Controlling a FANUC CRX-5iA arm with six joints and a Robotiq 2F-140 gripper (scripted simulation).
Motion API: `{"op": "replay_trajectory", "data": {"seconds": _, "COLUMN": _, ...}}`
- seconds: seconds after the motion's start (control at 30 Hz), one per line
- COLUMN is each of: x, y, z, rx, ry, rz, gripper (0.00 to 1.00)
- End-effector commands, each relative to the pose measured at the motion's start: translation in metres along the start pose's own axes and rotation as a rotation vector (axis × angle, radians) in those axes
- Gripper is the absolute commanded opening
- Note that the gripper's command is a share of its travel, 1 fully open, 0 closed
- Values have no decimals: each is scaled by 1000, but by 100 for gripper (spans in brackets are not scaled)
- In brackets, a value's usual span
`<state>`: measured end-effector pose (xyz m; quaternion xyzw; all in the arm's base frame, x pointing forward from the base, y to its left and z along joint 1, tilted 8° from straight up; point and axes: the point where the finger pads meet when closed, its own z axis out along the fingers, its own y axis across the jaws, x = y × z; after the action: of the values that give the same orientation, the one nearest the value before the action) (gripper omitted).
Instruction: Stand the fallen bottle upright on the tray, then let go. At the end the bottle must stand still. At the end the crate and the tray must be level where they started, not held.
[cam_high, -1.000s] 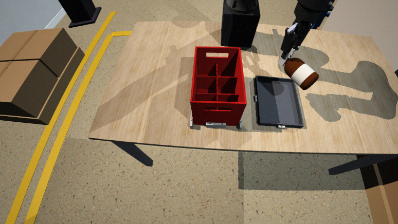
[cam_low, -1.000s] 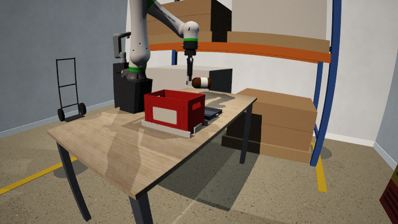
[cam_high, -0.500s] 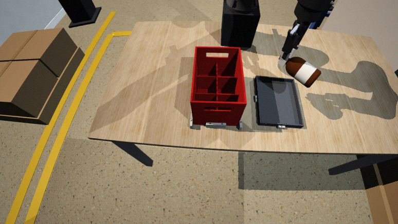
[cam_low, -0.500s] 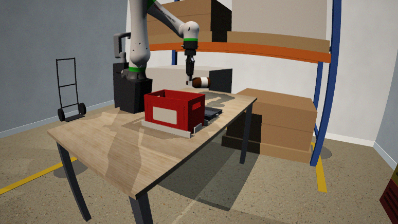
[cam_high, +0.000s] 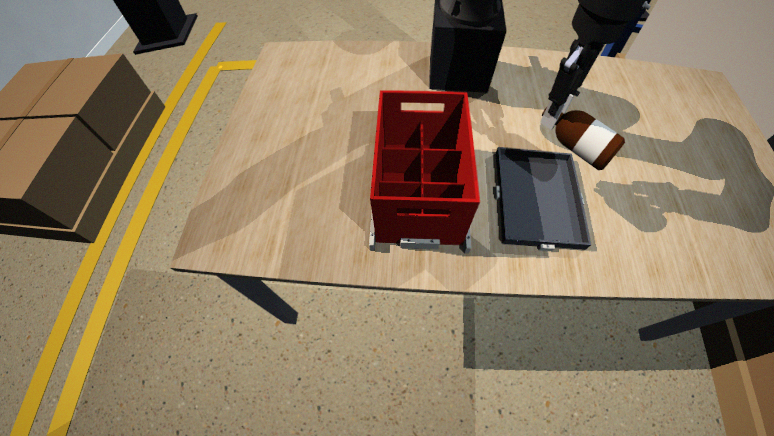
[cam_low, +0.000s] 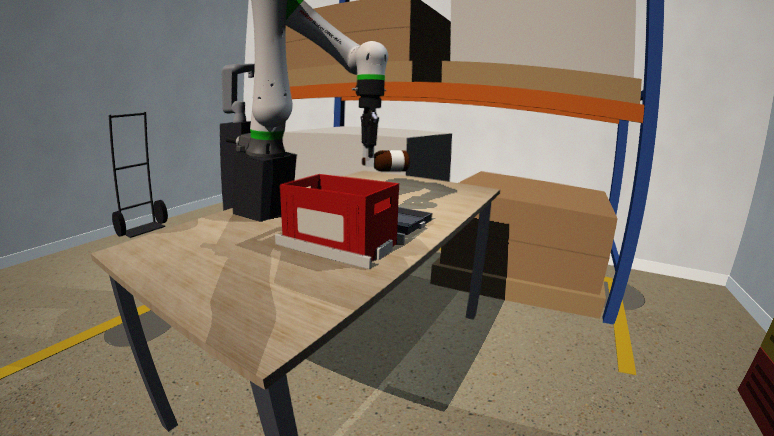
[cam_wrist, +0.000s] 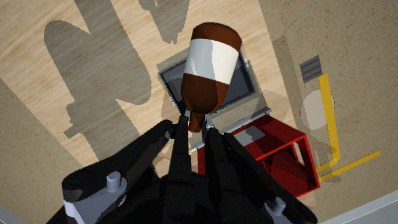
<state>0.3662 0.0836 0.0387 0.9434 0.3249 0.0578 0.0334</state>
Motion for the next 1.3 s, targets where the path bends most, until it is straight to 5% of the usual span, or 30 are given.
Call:
{"op": "replay_trajectory", "data": {"seconds": 0.0, "x": 0, "y": 0, "z": 0, "rx": 0, "ry": 0, "rz": 0, "gripper": 0}}
{"op": "replay_trajectory", "data": {"seconds": 1.27, "x": 0, "y": 0, "z": 0, "rx": 0, "ry": 0, "rz": -115, "gripper": 0}}
